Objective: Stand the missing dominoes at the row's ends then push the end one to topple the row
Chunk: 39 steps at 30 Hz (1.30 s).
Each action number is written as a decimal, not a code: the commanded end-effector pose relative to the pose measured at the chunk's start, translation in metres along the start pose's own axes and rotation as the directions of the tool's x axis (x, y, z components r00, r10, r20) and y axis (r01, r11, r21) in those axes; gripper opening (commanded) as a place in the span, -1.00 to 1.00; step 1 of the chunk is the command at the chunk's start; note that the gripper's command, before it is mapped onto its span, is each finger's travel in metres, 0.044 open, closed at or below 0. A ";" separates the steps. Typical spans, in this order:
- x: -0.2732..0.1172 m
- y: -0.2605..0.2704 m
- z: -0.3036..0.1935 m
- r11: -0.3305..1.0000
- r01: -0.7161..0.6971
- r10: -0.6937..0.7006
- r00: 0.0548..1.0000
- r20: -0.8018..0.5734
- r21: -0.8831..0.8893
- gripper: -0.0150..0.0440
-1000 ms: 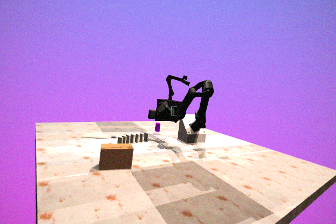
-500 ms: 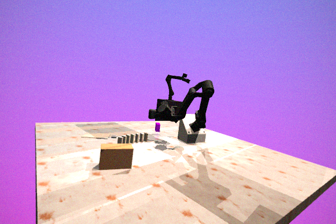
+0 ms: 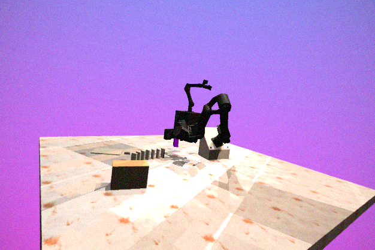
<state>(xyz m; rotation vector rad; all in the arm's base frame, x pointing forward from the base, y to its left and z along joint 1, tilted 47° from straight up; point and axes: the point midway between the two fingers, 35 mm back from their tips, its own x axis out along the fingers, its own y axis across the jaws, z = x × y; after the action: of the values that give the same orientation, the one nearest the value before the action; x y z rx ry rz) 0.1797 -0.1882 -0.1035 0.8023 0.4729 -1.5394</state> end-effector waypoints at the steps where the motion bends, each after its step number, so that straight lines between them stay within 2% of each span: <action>1: 0.002 0.002 -0.012 1.000 0.002 -0.002 1.000 0.005 0.005 -0.41; 17: 0.005 -0.006 -0.066 1.000 -0.001 0.001 1.000 0.014 -0.004 -0.41; 29: 0.006 -0.007 -0.068 1.000 -0.002 0.002 1.000 0.015 -0.004 -0.41; 39: 0.006 -0.007 -0.068 1.000 -0.002 0.002 1.000 0.015 -0.004 0.48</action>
<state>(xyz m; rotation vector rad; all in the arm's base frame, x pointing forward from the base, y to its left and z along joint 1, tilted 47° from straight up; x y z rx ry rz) 0.1872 -0.1420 -0.1548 0.7887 0.4722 -1.5381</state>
